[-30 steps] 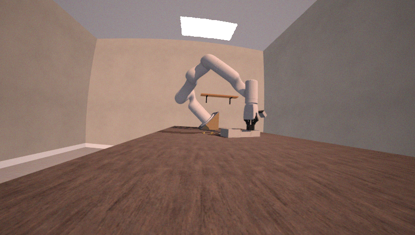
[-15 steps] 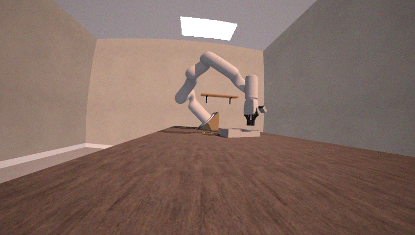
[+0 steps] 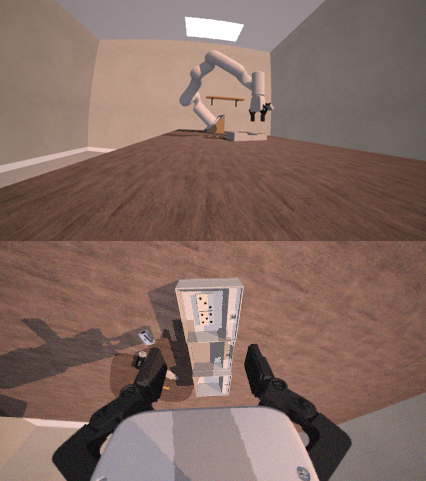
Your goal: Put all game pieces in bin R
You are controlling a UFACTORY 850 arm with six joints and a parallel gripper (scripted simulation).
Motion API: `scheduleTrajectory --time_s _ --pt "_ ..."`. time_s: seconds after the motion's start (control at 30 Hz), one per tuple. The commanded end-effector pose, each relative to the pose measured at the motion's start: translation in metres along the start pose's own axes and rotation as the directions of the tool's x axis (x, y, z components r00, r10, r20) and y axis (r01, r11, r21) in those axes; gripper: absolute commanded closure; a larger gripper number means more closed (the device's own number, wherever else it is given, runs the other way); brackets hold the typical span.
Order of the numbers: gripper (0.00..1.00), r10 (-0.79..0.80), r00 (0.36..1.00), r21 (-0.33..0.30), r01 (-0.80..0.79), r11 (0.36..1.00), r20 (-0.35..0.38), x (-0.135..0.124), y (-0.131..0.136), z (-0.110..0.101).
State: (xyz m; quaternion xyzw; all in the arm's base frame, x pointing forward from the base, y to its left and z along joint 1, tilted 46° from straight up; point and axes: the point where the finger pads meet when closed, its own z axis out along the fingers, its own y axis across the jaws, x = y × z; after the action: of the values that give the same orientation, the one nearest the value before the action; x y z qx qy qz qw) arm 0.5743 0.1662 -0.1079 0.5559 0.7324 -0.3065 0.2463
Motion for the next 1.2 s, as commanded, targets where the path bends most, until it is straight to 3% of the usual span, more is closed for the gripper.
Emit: scheduleTrajectory --time_s 0.0,0.8,1.17 --pt "0.0 0.001 1.0 -0.001 -0.001 1.0 0.0 0.0 0.001 -0.012" --pt "0.0 0.001 1.0 -0.001 -0.001 1.0 -0.001 0.0 0.0 -0.095" --pt "0.0 0.001 1.0 -0.001 -0.001 1.0 -0.001 0.0 0.001 -0.095"
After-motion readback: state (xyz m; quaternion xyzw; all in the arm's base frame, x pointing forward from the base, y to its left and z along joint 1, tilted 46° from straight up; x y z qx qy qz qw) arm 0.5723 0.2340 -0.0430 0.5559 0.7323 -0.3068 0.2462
